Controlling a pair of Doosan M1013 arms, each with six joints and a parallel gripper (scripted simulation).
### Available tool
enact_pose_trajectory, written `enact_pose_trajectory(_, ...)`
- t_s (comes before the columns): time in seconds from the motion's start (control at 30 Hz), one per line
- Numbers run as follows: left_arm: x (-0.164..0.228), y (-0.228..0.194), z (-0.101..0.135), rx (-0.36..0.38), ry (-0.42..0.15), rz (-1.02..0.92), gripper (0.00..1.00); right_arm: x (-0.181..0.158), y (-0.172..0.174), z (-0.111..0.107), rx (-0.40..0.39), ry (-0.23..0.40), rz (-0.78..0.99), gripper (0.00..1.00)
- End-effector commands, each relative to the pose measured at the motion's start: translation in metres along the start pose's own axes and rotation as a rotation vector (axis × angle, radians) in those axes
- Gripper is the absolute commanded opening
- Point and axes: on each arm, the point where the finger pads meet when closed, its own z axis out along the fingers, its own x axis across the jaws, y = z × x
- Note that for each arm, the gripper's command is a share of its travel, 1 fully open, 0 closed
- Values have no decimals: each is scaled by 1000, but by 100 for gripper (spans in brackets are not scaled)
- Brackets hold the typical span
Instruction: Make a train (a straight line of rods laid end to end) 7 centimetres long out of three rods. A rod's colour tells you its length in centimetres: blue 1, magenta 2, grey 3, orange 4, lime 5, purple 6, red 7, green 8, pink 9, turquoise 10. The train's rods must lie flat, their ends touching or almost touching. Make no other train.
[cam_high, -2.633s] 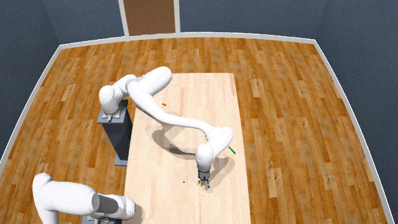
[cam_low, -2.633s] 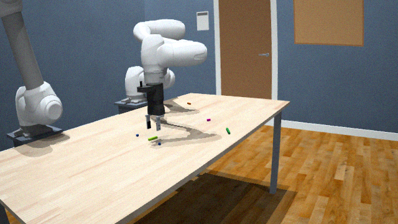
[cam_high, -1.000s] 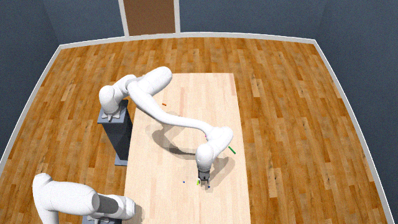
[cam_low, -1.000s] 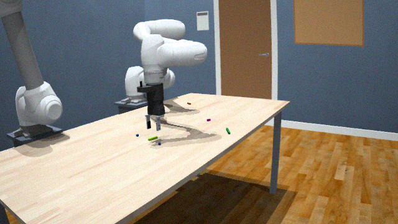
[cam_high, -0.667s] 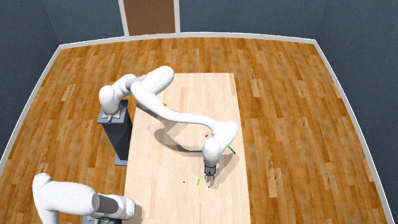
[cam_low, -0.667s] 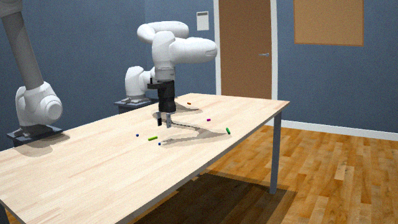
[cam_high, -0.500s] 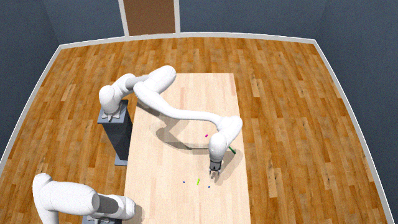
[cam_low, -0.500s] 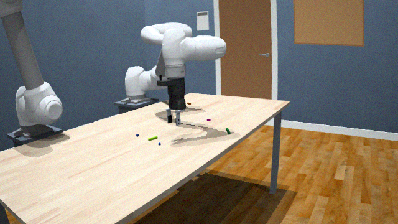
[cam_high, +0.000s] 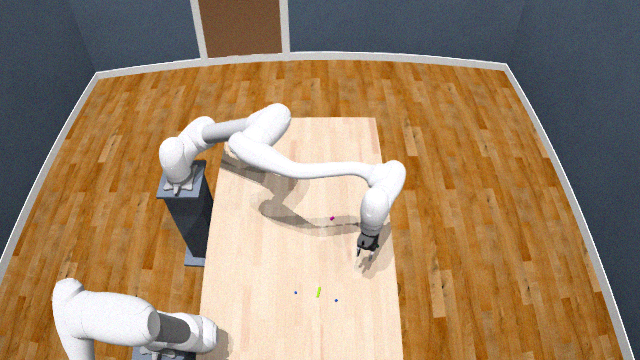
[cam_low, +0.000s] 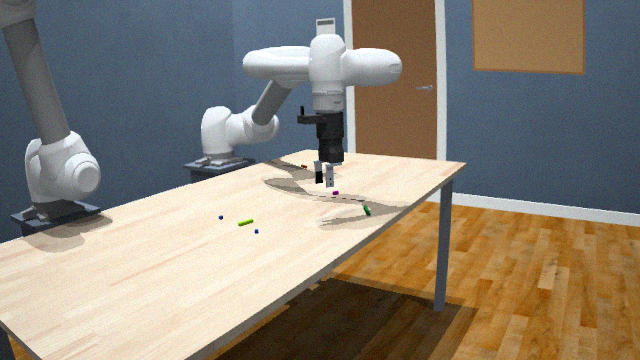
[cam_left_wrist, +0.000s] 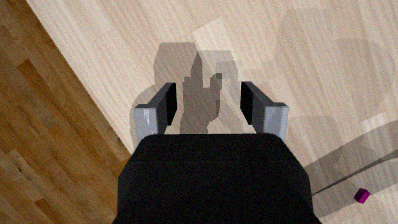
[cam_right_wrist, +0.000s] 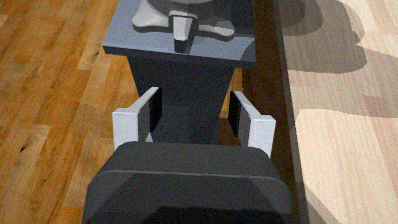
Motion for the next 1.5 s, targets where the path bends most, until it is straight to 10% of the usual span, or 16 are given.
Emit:
enact_pose_trajectory(0.0, -7, 32, -9, 1, 8, 73, 100, 0, 0, 0, -1, 0, 0, 100)
enact_pose_trajectory(0.47, -11, 153, -32, 2, 7, 320, 100, 0, 0, 0, -1, 0, 0, 100)
enact_pose_trajectory(1.47, -11, 154, -32, 2, 7, 321, 100, 0, 0, 0, -1, 0, 0, 100)
